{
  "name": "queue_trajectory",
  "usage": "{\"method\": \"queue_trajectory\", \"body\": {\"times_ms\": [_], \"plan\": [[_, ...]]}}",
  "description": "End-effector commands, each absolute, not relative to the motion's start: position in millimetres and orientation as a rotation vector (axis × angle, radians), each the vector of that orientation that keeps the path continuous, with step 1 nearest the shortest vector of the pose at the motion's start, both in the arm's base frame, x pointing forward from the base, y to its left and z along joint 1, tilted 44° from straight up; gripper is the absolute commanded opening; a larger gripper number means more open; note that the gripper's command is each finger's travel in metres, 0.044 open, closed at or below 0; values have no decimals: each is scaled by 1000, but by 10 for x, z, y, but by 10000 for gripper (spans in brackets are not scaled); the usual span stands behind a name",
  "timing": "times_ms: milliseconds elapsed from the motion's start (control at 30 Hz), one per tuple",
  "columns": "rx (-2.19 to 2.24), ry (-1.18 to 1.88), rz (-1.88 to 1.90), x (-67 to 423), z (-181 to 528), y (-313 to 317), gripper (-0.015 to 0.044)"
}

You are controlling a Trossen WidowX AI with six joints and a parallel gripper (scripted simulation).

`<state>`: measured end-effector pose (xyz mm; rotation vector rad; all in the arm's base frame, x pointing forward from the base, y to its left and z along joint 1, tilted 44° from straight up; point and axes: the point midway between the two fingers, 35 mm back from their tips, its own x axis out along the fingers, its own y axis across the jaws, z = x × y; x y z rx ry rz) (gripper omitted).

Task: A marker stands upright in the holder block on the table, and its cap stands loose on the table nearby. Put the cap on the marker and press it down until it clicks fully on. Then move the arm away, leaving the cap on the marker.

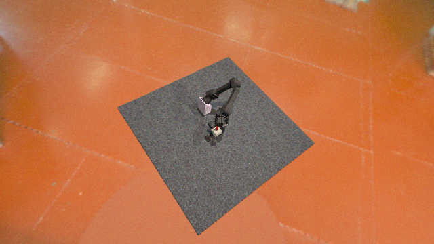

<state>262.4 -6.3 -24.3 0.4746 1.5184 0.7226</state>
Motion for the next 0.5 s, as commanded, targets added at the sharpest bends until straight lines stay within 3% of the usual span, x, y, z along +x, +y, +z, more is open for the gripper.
{"method": "queue_trajectory", "body": {"times_ms": [0, 267, 467], "plan": [[480, 1519, 723, 2619, -291, -16, 0], [473, 1517, 723, 2633, -249, -59, 0], [474, 1517, 720, 2715, 303, -597, 0]]}}
